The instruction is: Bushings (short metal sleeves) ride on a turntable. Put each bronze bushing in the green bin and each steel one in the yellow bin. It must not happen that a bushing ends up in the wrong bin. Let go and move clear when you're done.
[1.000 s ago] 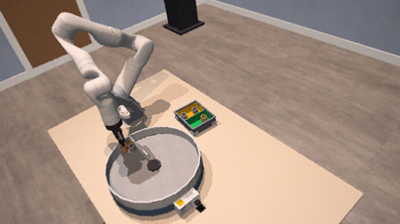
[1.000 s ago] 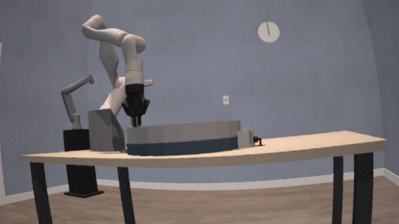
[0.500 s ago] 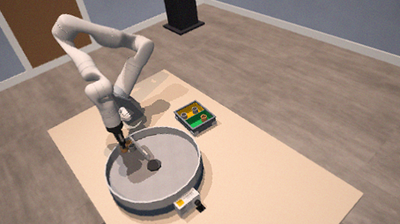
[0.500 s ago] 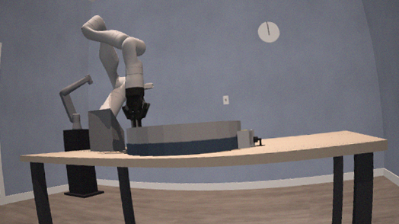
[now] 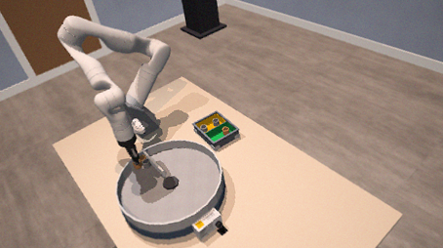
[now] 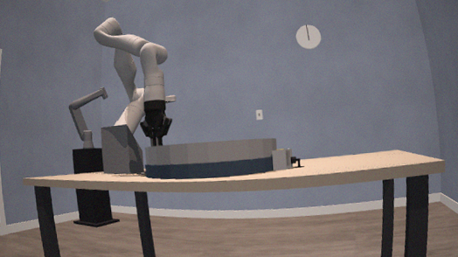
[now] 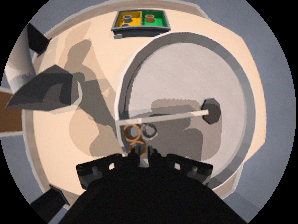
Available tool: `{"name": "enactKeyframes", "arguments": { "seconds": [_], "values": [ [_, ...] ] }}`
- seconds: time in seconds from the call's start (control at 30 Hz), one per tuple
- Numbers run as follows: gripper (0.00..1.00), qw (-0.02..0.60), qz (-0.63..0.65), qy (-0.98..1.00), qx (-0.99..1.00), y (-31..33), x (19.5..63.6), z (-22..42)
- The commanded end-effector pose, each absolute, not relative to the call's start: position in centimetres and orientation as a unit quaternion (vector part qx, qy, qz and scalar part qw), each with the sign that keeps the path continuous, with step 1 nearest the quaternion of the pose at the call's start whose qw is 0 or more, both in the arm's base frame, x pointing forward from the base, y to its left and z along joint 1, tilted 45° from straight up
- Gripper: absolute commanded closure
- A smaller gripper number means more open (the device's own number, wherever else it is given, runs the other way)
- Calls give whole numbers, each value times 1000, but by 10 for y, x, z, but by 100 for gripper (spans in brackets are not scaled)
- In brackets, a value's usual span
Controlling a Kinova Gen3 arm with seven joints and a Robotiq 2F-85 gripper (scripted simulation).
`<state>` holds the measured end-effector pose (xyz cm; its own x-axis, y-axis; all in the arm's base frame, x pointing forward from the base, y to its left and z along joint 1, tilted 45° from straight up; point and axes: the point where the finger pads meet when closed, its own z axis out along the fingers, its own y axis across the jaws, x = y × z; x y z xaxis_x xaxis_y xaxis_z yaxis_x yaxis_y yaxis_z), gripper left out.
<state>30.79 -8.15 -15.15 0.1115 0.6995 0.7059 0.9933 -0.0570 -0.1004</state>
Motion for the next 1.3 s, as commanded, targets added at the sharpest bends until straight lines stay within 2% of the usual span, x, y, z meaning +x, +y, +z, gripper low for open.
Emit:
{"name": "enactKeyframes", "arguments": {
  "seconds": [0.0, 1.27],
  "values": [
    [86, 296, -247, -619, -684, -82, 308, -151],
    [86, 297, -247, -618, -685, -63, 308, -170]
  ]
}}
